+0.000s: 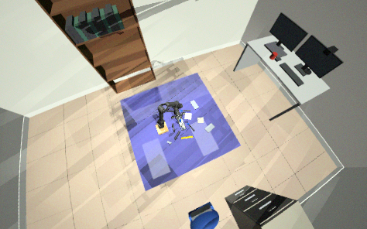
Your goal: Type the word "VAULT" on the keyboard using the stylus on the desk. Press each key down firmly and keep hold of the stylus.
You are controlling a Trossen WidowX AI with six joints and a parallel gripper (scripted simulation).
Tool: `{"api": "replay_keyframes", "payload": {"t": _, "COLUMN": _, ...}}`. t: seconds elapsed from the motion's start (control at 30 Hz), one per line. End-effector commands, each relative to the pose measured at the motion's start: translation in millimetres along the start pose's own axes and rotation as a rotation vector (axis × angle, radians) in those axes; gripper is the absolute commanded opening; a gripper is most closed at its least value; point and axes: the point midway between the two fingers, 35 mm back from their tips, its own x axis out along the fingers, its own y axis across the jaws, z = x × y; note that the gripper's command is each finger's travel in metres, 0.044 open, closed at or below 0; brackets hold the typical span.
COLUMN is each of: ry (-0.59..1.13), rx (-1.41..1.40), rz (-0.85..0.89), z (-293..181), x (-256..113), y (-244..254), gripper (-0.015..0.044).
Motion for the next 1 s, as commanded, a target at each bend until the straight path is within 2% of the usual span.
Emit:
{"api": "replay_keyframes", "payload": {"t": 0.0, "ry": 0.006, "rx": -0.007, "rz": -0.002, "z": -5, "x": 8, "y": 5, "gripper": 0.0000}}
{"api": "replay_keyframes", "payload": {"t": 0.47, "ry": 0.006, "rx": -0.007, "rz": -0.002, "z": 12, "x": 18, "y": 6, "gripper": 0.0000}}
{"api": "replay_keyframes", "payload": {"t": 0.57, "ry": 0.006, "rx": -0.007, "rz": -0.002, "z": 14, "x": 20, "y": 5, "gripper": 0.0079}}
{"api": "replay_keyframes", "payload": {"t": 0.97, "ry": 0.006, "rx": -0.007, "rz": -0.002, "z": 18, "x": 22, "y": 5, "gripper": 0.0081}}
